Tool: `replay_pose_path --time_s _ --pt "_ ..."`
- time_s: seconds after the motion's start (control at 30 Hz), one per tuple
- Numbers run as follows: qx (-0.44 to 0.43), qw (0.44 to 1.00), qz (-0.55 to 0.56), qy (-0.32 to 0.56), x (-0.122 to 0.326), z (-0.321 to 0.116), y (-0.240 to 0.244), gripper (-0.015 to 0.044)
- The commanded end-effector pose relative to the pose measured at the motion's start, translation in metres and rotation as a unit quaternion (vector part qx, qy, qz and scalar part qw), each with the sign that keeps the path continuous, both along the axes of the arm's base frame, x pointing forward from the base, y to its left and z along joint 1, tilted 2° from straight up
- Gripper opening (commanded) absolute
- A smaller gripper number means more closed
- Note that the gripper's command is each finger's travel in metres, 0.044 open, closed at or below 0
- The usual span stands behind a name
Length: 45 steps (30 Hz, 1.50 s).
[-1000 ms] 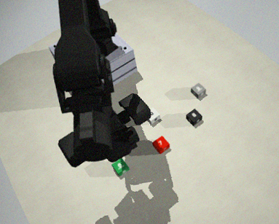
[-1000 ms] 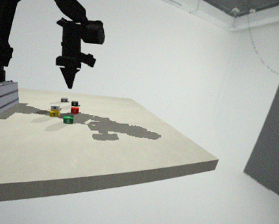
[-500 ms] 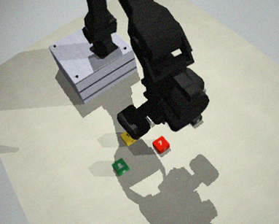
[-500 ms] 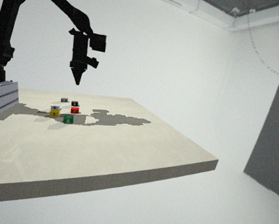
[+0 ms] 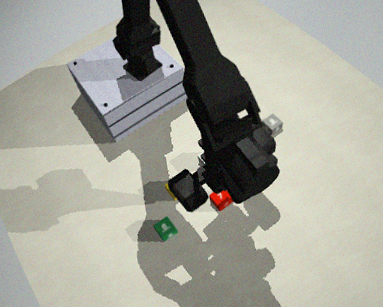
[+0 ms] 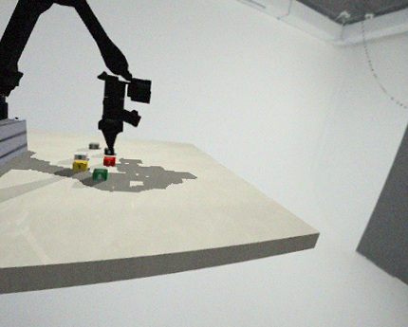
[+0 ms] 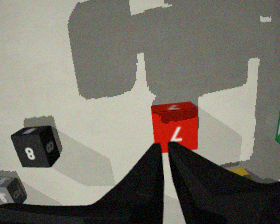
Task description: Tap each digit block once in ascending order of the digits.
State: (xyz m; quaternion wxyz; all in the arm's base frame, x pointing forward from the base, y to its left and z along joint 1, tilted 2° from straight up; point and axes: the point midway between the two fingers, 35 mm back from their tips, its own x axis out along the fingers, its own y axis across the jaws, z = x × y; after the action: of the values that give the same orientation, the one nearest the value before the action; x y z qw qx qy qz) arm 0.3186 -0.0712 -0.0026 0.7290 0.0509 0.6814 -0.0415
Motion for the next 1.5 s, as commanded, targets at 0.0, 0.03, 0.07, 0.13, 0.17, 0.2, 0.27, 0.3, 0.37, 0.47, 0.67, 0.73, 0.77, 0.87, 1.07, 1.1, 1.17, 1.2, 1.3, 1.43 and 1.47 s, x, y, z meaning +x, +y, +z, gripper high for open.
replay_pose_path --time_s 0.0,0.03,0.07,0.13,0.17,0.2,0.27,0.3,0.37,0.47,0.67,0.73,0.77,0.87,1.07,1.1,1.17,1.2,1.3,1.43,1.47 --pt "-0.002 1.0 -0.003 -0.002 0.002 -0.004 -0.001 0.002" --pt "-0.002 1.0 -0.003 -0.002 0.002 -0.005 -0.001 0.002" --pt "-0.002 1.0 -0.003 -0.002 0.002 -0.007 -0.001 0.002" --pt "-0.002 1.0 -0.003 -0.002 0.002 -0.01 -0.001 0.002" --pt "-0.002 1.0 -0.003 -0.002 0.003 -0.012 -0.001 0.002" --pt "-0.002 1.0 -0.003 -0.002 0.003 -0.013 -0.001 0.002" --pt "-0.002 1.0 -0.003 -0.002 0.003 -0.016 -0.001 0.002" --pt "-0.002 1.0 -0.003 -0.002 0.003 -0.018 -0.001 0.002" --pt "-0.002 1.0 -0.003 -0.002 0.003 -0.021 -0.001 0.002" --pt "-0.002 1.0 -0.003 -0.002 0.003 -0.026 -0.001 0.002" --pt "-0.002 1.0 -0.003 -0.002 0.003 -0.03 -0.001 0.002" --pt "-0.002 1.0 -0.003 -0.002 0.003 -0.03 -0.001 0.002" --pt "-0.002 1.0 -0.003 -0.002 0.003 -0.03 -0.001 0.002" --pt "-0.002 1.0 -0.001 -0.006 0.004 -0.018 -0.001 0.002" --pt "-0.002 1.0 -0.003 -0.002 0.001 0.0 -0.001 0.002" --pt "-0.002 1.0 -0.003 -0.002 0.002 0.004 -0.001 0.002" --pt "-0.002 1.0 -0.003 -0.003 0.002 0.03 -0.002 0.002" --pt "-0.002 1.0 -0.003 -0.003 0.001 0.051 -0.002 0.002" --pt "-0.002 1.0 -0.003 -0.003 -0.004 0.081 -0.001 0.002" --pt "-0.002 1.0 -0.003 -0.003 -0.004 0.081 -0.001 0.002" --pt "-0.002 1.0 -0.003 -0.003 -0.003 0.081 0.001 0.002"
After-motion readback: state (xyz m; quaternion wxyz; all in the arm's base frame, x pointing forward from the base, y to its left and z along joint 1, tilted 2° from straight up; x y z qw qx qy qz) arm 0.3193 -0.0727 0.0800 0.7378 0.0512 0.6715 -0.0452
